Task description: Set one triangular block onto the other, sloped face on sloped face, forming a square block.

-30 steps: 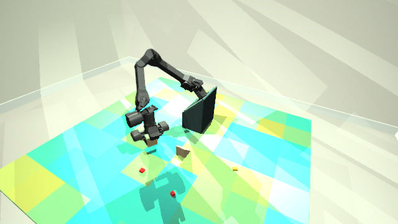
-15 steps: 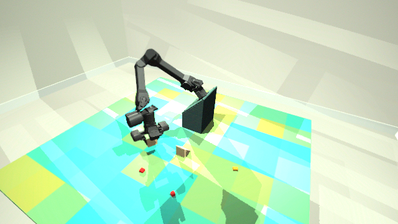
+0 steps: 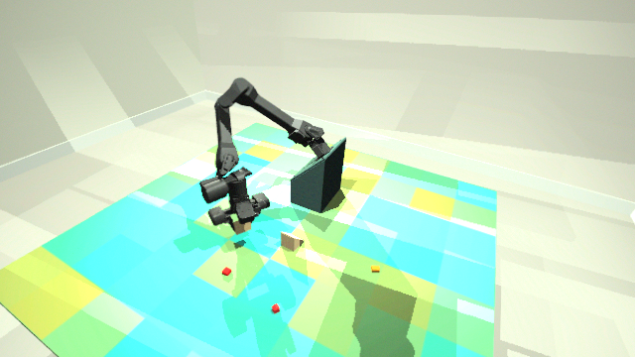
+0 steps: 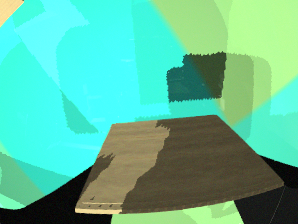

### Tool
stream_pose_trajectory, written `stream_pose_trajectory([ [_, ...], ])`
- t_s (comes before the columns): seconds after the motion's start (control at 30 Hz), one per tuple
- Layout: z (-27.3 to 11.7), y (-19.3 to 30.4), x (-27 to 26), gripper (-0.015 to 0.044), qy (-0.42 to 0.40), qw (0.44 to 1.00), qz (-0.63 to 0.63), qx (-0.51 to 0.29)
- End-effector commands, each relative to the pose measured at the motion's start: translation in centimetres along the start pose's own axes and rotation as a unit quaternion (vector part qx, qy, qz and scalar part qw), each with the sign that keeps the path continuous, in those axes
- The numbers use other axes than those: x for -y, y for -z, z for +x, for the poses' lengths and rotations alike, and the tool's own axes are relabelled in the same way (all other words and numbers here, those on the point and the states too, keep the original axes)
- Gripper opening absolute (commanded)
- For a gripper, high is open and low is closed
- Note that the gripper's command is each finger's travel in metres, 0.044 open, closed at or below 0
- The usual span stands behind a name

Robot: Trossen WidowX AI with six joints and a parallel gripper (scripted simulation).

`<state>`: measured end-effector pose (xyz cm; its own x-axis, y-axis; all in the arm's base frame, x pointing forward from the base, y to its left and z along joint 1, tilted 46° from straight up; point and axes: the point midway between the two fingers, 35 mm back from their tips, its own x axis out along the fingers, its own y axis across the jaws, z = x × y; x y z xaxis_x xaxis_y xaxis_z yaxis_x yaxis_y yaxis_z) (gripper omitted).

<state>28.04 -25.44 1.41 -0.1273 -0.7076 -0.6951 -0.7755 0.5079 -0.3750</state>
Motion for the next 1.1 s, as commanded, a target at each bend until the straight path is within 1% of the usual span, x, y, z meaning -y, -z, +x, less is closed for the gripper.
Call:
stream_pose_trajectory([
  [0.0,0.1,0.0,0.0,0.0000,0.000,1.000,0.000,0.000],
  [0.53,2.5,0.0,0.0,0.0000,-0.002,1.000,-0.001,-0.001],
  [0.77,2.6,0.0,0.0,0.0000,-0.002,1.000,-0.001,-0.001],
  [1.07,2.5,0.1,0.1,0.0236,-0.002,1.000,0.001,-0.003],
])
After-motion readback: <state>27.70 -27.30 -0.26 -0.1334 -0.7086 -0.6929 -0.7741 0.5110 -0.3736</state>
